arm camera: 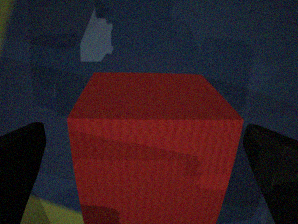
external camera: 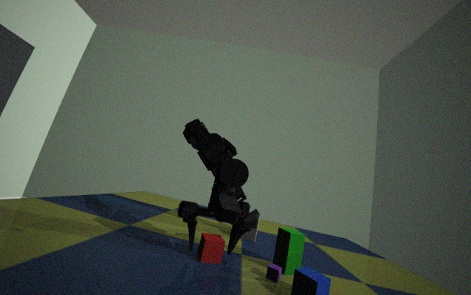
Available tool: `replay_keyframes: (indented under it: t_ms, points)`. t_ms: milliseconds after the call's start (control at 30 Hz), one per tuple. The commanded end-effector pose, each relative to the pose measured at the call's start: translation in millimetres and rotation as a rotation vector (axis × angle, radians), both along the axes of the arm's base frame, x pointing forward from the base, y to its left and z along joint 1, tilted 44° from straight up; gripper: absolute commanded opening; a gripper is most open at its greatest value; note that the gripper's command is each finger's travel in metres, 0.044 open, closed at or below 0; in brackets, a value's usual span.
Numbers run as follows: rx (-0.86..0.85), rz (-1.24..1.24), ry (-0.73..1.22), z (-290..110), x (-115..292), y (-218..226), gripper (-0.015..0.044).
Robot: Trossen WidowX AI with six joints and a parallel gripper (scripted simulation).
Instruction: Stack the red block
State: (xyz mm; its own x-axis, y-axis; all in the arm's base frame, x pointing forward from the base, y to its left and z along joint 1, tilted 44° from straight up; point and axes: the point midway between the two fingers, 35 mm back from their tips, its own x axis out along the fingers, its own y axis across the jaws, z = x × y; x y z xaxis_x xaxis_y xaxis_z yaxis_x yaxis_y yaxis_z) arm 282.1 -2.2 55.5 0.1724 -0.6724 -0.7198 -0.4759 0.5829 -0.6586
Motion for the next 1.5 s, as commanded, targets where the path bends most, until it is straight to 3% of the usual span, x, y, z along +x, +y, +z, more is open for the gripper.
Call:
replay_keyframes:
  t_ms: [0,467,767,1000,1200,1467]
  points:
    - [-0.005,0.002,0.002,-3,0,-4,0.0440]
    - [-0.005,0.002,0.002,-3,0,-4,0.0440]
    - [-0.005,0.002,0.002,-3,0,-4,0.0204]
    - [-0.005,0.002,0.002,-3,0,-4,0.0157]
    - [-0.004,0.002,0.003,8,-2,8,0.0000]
    - [-0.003,0.002,0.004,34,-9,32,0.0000]
